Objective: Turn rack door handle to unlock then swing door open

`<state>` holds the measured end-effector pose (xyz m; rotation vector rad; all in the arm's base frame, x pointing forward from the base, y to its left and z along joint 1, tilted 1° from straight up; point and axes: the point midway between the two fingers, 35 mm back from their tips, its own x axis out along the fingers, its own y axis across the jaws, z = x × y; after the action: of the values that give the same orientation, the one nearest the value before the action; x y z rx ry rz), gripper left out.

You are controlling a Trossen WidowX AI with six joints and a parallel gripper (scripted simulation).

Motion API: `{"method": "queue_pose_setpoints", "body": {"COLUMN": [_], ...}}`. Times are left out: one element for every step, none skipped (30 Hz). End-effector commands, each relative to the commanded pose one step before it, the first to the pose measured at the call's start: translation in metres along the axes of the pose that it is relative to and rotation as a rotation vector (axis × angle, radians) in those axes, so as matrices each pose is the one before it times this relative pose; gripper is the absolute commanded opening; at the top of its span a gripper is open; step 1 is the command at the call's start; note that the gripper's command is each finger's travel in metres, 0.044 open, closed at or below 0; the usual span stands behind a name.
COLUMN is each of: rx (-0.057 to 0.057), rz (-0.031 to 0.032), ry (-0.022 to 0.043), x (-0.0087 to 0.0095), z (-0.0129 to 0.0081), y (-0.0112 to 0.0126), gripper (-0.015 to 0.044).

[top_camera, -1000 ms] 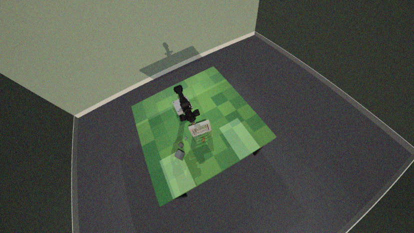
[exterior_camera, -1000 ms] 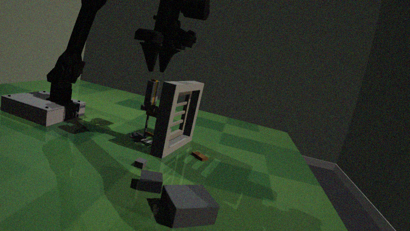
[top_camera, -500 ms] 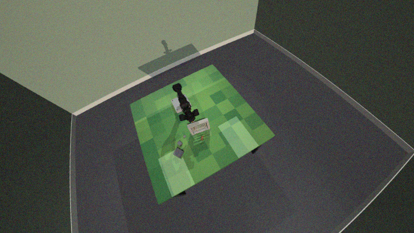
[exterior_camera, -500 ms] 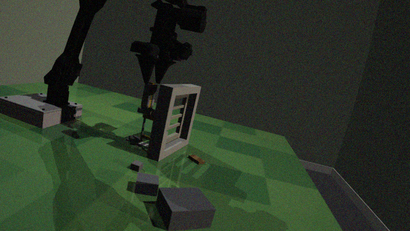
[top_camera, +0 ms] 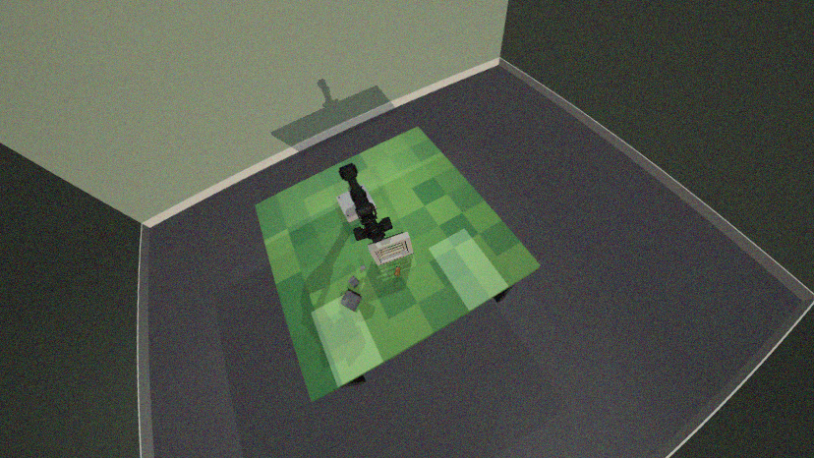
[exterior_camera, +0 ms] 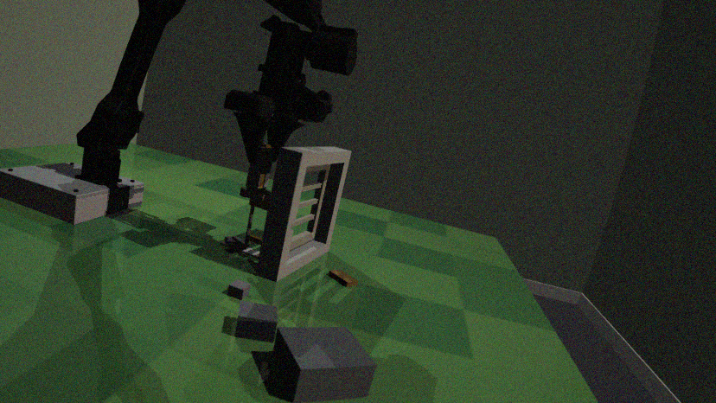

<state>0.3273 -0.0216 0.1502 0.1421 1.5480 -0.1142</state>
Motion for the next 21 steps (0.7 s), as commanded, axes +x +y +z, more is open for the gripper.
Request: {"method": "queue_pose_setpoints", "body": {"rx": [0.0039, 0.0000, 0.0000, 0.0000, 0.0000, 0.0000, 0.0000, 0.0000, 0.0000, 0.0000, 0.0000, 0.0000, 0.0000, 0.0000, 0.0000, 0.0000, 0.0000, 0.0000, 0.0000, 0.0000, 0.0000], "rz": [0.00361, 0.00000, 0.00000, 0.00000, 0.00000, 0.00000, 0.00000, 0.00000, 0.00000, 0.00000, 0.00000, 0.00000, 0.00000, 0.00000, 0.00000, 0.00000, 0.00000, 0.00000, 0.00000, 0.00000, 0.00000], "ry": [-0.00370, 0.00001, 0.00001, 0.00001, 0.00001, 0.00002, 0.00002, 0.00002, 0.00002, 0.00002, 0.00001, 0.00000, 0.00000, 0.00000, 0.00000, 0.00000, 0.00000, 0.00000, 0.00000, 0.00000, 0.00000], "x": [0.00588, 0.00164, 0.00164, 0.00164, 0.00164, 0.00164, 0.00164, 0.00164, 0.00164, 0.00135, 0.00081, 0.00027, 0.00000, 0.00000, 0.00000, 0.00000, 0.00000, 0.00000, 0.00000, 0.00000, 0.00000], "z": [-0.00062, -0.00013, -0.00015, -0.00016, -0.00017, -0.00018, -0.00019, -0.00020, -0.00021, -0.00018, -0.00011, -0.00004, 0.00000, 0.00000, 0.00000, 0.00000, 0.00000, 0.00000, 0.00000, 0.00000, 0.00000], "y": [0.00074, -0.00001, -0.00001, -0.00001, -0.00002, -0.00002, -0.00002, -0.00002, -0.00002, -0.00002, -0.00001, 0.00000, 0.00000, 0.00000, 0.00000, 0.00000, 0.00000, 0.00000, 0.00000, 0.00000, 0.00000], "gripper": [0.0299, 0.0299, 0.0299, 0.0299, 0.0299, 0.0299, 0.0299, 0.0299, 0.0299, 0.0299, 0.0299, 0.0299, 0.0273, 0.0247, 0.0221, 0.0194, 0.0168, 0.0142, 0.0116, 0.0109, 0.0102]}}
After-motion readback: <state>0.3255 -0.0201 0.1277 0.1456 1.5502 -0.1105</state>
